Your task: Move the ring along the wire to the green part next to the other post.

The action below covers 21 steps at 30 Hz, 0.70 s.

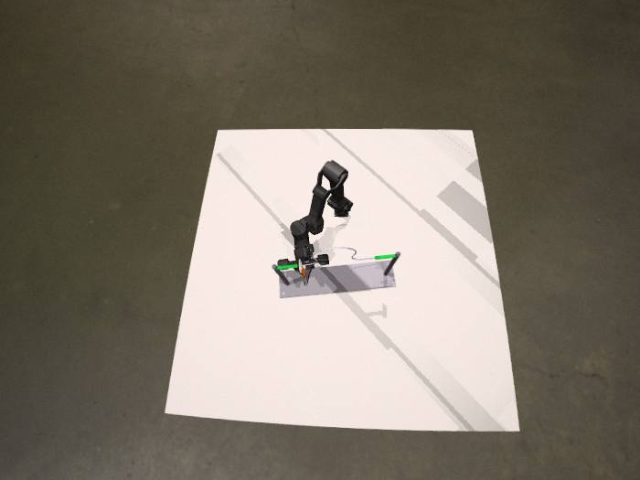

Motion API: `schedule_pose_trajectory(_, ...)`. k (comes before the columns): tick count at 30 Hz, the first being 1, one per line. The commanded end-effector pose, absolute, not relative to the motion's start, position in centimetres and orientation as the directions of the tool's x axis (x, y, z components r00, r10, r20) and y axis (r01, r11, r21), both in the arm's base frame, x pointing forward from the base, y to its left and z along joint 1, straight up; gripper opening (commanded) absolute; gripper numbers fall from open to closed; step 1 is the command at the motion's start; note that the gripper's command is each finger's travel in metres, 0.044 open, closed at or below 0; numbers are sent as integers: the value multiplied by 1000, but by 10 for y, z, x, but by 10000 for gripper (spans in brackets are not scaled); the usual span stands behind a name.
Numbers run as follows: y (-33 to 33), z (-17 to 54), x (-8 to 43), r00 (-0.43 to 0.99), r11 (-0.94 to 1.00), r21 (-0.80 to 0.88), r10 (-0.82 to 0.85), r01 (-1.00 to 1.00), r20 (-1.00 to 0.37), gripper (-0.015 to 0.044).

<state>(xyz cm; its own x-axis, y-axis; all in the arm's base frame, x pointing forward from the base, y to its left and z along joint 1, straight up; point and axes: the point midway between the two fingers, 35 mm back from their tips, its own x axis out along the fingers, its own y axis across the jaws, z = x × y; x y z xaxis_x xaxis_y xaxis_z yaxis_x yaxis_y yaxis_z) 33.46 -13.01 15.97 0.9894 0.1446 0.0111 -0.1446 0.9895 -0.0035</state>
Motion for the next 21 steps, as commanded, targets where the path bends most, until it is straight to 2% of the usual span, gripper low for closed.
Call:
schedule_pose_trajectory(1,-123,160,333,990,990,11,142,-142,13,-150)
schedule_pose_trajectory(21,-78,164,327,989,964,222,145,-145,17,-150)
